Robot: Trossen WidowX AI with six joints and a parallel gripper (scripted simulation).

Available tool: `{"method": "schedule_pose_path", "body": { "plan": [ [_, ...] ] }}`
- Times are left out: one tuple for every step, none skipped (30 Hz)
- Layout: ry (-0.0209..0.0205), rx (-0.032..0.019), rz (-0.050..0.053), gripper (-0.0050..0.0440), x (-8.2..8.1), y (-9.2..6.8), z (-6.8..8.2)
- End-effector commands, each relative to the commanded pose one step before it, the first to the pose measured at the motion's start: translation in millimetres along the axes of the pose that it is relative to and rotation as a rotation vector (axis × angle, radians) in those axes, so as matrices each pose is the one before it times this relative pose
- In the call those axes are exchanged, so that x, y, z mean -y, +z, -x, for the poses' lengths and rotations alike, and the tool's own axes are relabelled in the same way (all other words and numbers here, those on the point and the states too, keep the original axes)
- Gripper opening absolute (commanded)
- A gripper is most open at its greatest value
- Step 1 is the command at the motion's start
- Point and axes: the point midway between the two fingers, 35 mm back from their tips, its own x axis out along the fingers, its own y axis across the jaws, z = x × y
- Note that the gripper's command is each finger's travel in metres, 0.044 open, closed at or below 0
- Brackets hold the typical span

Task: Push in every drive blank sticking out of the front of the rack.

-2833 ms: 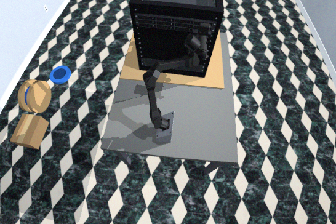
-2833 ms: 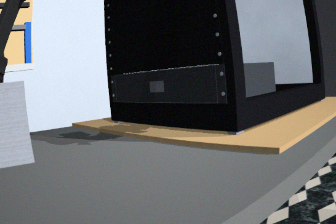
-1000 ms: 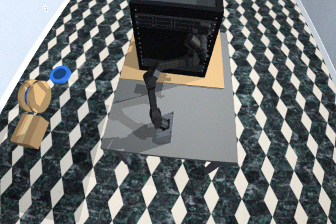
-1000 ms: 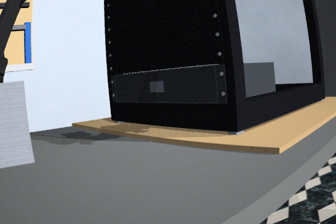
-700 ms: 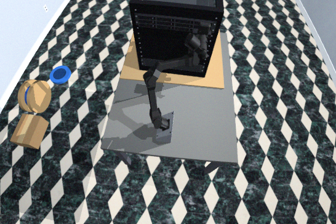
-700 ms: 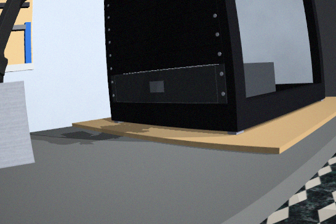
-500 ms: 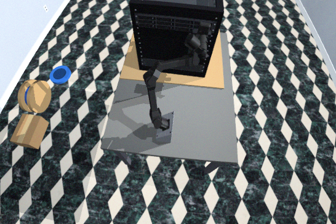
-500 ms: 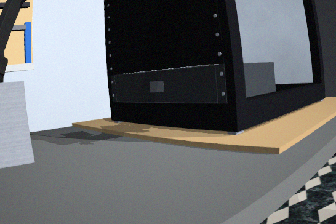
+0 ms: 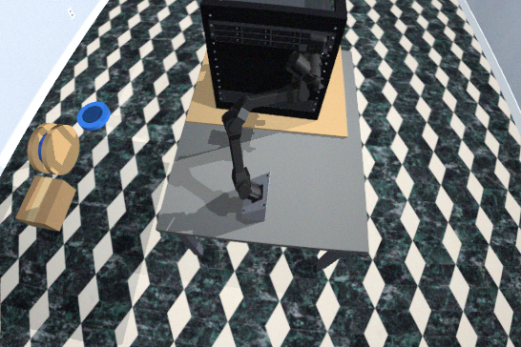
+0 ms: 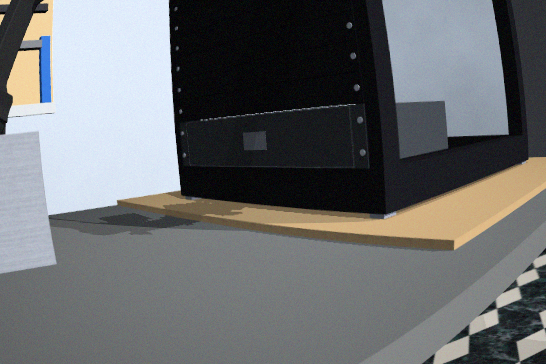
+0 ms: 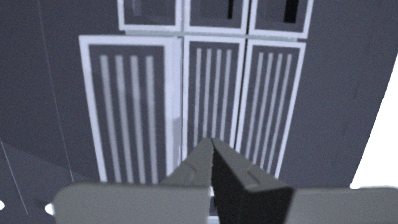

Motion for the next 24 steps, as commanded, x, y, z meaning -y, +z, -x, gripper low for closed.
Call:
{"method": "schedule_pose_path", "body": {
  "plan": [
    [-0.01353,0.01107,0.0180,-0.0050,9.72,8.45,-2.99],
    [0.00000,0.00000,0.0000,-0.0050,0.00,0.00,0.10],
    [0.00000,0.00000,0.0000,-0.0050,0.00,0.00,0.62],
    [0.00000,0.00000,0.0000,-0.0050,0.00,0.00,1.48],
    [0.00000,0.00000,0.0000,-0.0050,-0.02,0.02,2.50],
    [0.00000,0.00000,0.0000,-0.0050,0.00,0.00,0.00],
    [0.00000,0.00000,0.0000,-0.0050,0.00,0.00,0.00],
    [0.00000,0.00000,0.0000,-0.0050,-0.02,0.01,3.61],
    [0.00000,0.00000,0.0000,-0.0050,-0.03,0.02,4.64],
    [0.00000,0.00000,0.0000,-0.0050,-0.03,0.03,5.53],
    [0.00000,0.00000,0.0000,-0.0050,-0.04,0.03,6.18],
    [0.00000,0.00000,0.0000,-0.0050,-0.04,0.03,6.56],
    [0.00000,0.00000,0.0000,-0.0050,-0.04,0.03,6.58],
    [0.00000,0.00000,0.0000,-0.0050,-0.04,0.03,6.21],
    [0.00000,0.00000,0.0000,-0.0050,-0.04,0.03,5.49],
    [0.00000,0.00000,0.0000,-0.0050,-0.02,0.02,4.45],
    [0.00000,0.00000,0.0000,-0.0050,-0.02,0.01,3.21],
    [0.00000,0.00000,0.0000,-0.0050,-0.01,0.01,1.91],
    [0.00000,0.00000,0.0000,-0.0050,-0.01,0.01,0.80],
    [0.00000,0.00000,0.0000,-0.0050,0.00,0.00,0.13],
    [0.00000,0.00000,0.0000,-0.0050,0.00,0.00,0.00],
    [0.00000,0.00000,0.0000,-0.0050,0.00,0.00,0.00],
    [0.00000,0.00000,0.0000,-0.0050,0.00,0.00,0.00],
    [0.00000,0.00000,0.0000,-0.0050,0.00,0.00,0.00]
  ]
}}
